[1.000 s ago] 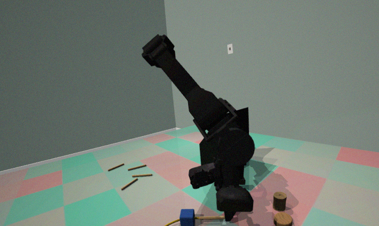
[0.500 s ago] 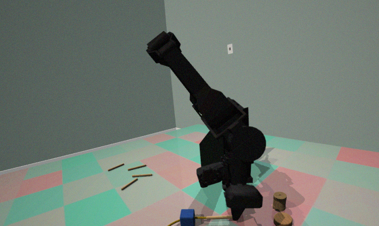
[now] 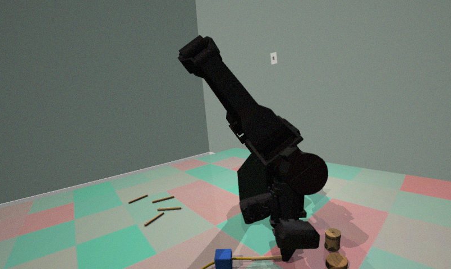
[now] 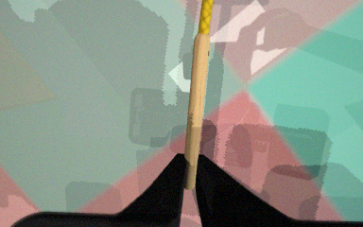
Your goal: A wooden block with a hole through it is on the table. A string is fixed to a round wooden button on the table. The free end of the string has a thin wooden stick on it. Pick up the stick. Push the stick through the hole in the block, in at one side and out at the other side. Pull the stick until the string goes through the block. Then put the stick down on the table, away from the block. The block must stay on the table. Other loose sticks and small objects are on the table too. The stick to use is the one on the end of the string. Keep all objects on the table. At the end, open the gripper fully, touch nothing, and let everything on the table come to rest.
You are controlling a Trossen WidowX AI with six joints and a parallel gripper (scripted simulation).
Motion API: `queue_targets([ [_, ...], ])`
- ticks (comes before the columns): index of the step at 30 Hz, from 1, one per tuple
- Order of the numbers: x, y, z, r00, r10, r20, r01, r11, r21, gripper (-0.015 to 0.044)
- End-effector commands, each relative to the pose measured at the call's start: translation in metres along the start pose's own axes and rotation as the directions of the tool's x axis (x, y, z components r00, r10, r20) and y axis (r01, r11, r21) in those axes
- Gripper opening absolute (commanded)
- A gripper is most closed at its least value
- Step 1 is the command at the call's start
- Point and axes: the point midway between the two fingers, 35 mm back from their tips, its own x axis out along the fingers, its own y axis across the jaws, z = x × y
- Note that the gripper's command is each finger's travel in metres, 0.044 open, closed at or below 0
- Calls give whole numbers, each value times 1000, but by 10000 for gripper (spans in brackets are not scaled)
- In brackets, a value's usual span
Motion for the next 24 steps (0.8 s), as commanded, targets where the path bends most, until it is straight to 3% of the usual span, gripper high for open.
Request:
queue_targets([
  [1, 3, 3, -5, 999, -37, -8, 37, 999, 1, 0],
  [14, 10, 7, -12, 984, -178, -4, 178, 984, -8, 0],
  [24, 10, 7, -12, 983, -185, -3, 185, 983, -8, 0],
])
